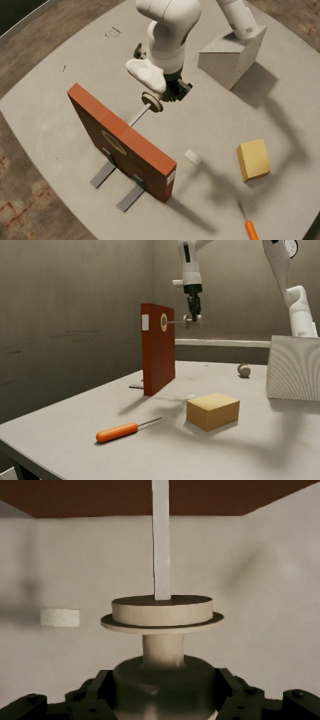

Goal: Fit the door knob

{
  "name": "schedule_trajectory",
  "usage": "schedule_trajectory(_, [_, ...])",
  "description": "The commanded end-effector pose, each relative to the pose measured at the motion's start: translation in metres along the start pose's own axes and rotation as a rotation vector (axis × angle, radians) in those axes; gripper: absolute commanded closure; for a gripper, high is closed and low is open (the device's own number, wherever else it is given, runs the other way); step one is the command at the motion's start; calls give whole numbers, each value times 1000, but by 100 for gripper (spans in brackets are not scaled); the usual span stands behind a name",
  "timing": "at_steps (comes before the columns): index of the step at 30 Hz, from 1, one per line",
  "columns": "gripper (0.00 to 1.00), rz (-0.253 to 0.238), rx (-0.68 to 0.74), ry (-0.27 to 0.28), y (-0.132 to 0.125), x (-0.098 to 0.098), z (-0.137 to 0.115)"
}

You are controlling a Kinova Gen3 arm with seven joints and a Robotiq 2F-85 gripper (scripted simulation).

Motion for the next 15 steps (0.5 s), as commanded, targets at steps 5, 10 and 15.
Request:
schedule_trajectory(5, [37,-1,0,2,-1,-1,-4])
schedule_trajectory(10, [37,-1,0,2,-1,-1,-5])
schedule_trajectory(15, [37,-1,0,2,-1,-1,-5])
Point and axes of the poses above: the point where the finger pads meet when closed, its own x axis out along the fingers, its own y axis across the jaws, z = x × y, the point moved 2 cm from there along -x, back along the fingers, and after that the axes turned 15 degrees about x, right-handed, at the moved point
